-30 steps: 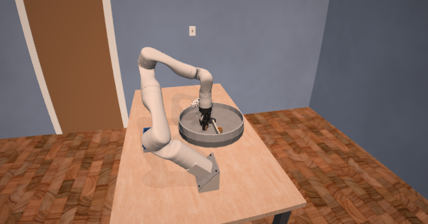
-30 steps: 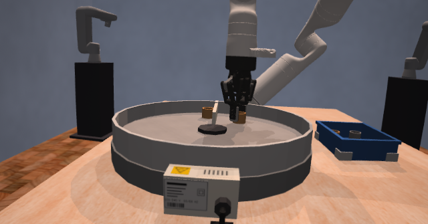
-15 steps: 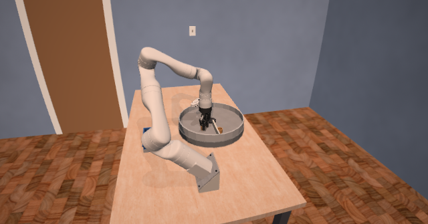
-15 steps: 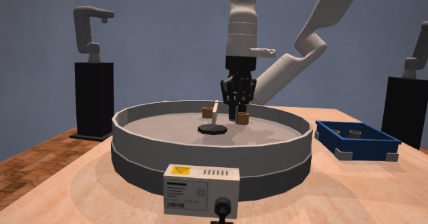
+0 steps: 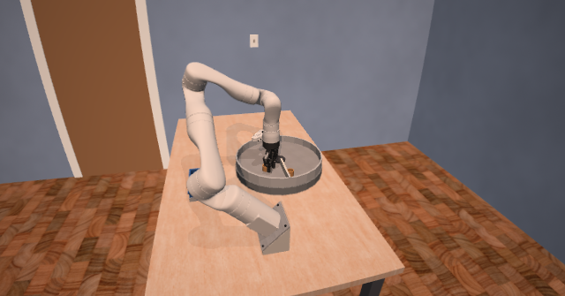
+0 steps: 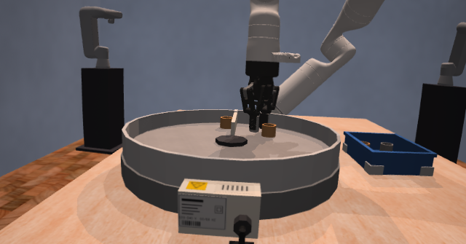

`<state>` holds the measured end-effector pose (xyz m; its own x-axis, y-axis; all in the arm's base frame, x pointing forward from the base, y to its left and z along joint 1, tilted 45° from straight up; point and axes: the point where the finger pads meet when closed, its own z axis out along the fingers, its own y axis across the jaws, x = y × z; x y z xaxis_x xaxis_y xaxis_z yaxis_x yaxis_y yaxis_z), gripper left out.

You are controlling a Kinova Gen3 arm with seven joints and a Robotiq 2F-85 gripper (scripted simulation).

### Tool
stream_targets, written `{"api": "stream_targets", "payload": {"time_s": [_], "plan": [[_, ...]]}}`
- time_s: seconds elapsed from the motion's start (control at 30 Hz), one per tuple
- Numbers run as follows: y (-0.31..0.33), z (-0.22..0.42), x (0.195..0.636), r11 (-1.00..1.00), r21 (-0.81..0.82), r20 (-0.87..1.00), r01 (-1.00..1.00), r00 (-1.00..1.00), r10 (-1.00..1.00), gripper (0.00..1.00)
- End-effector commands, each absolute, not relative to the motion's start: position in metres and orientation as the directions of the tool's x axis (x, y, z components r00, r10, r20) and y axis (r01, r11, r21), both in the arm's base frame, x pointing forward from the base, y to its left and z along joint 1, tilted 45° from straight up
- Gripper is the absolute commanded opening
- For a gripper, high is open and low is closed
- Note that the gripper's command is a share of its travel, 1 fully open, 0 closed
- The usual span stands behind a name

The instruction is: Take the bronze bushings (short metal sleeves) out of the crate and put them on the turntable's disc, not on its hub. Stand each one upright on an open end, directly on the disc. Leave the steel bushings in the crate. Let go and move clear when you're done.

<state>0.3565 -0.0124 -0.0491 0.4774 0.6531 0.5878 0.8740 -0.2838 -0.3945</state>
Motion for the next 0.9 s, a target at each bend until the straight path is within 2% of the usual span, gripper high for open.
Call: {"api": "stream_targets", "payload": {"time_s": [0.0, 0.33, 0.87], "plan": [[-0.013, -0.049, 0.357, -0.285, -0.393, 0.588, 0.874, 0.477, 0.653, 0.4], [-0.015, -0.047, 0.357, -0.285, -0.393, 0.588, 0.874, 0.477, 0.653, 0.4], [-0.051, -0.011, 0.362, -0.285, -0.393, 0.588, 0.874, 0.477, 0.653, 0.4]]}}
